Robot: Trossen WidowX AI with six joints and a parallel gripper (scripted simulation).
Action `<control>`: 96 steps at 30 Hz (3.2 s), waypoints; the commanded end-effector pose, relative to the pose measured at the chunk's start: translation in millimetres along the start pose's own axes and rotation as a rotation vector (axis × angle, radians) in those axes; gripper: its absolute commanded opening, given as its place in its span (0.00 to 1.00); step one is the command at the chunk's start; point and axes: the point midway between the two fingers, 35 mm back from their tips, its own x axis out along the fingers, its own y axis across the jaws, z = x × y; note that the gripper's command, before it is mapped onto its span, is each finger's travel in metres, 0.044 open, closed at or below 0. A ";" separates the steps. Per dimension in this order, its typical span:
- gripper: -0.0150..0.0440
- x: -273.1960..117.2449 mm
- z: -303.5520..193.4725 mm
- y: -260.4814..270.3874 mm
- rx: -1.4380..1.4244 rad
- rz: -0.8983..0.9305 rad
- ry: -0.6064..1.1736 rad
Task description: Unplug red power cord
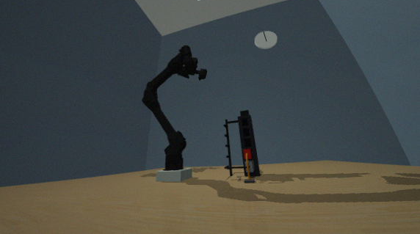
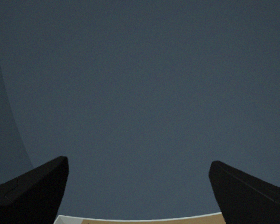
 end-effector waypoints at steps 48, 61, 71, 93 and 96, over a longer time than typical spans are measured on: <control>0.53 -270.6 -366.6 -343.5 2.197 -2.145 -0.648; 0.53 -268.3 -366.0 -345.5 2.197 -2.145 -0.648; 0.53 -253.6 -365.0 -349.8 2.199 -2.143 -0.648; 0.53 -232.0 -369.8 -356.6 2.201 -2.141 -0.648; 0.53 -232.1 -374.3 -358.0 2.201 -2.141 -0.648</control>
